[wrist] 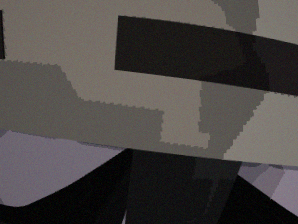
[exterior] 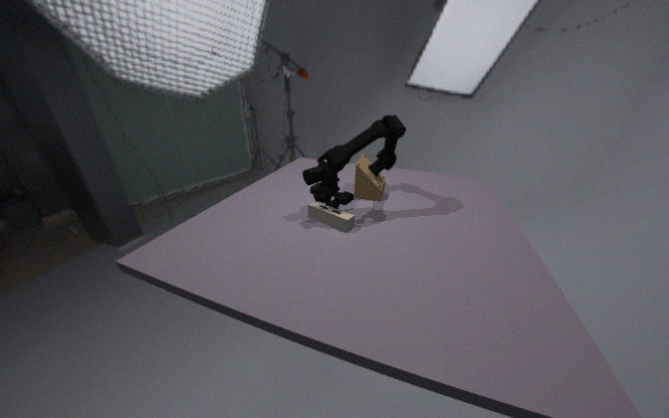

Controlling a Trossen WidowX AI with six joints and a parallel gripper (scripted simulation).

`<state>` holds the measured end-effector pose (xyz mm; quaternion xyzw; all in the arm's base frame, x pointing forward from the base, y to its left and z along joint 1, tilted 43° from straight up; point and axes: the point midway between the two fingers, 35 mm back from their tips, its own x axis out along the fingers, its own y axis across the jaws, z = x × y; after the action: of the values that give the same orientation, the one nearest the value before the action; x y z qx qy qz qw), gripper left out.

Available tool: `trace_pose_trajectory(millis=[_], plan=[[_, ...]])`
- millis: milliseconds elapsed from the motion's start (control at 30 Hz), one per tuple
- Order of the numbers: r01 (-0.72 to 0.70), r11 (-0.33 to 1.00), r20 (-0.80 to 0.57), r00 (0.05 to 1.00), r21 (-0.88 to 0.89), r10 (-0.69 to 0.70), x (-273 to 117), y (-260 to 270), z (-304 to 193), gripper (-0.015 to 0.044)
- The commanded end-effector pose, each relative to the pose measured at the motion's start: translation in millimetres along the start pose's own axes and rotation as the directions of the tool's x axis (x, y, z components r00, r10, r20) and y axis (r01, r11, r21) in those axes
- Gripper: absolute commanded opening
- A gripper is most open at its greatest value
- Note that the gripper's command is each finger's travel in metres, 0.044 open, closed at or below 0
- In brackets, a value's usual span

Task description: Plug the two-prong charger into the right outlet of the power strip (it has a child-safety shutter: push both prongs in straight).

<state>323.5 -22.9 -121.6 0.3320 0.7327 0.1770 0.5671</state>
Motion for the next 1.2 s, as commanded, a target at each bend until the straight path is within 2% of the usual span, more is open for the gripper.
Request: trace_pose_trajectory(millis=[0, 1167], plan=[[0.001, 1.0, 0.022, 1.0, -0.015, -0.001, -0.4, 0.0, 9.8, 0.0], [0.001, 1.0, 0.022, 1.0, -0.015, -0.001, 0.5, 0.3, 12.8, 0.0]])
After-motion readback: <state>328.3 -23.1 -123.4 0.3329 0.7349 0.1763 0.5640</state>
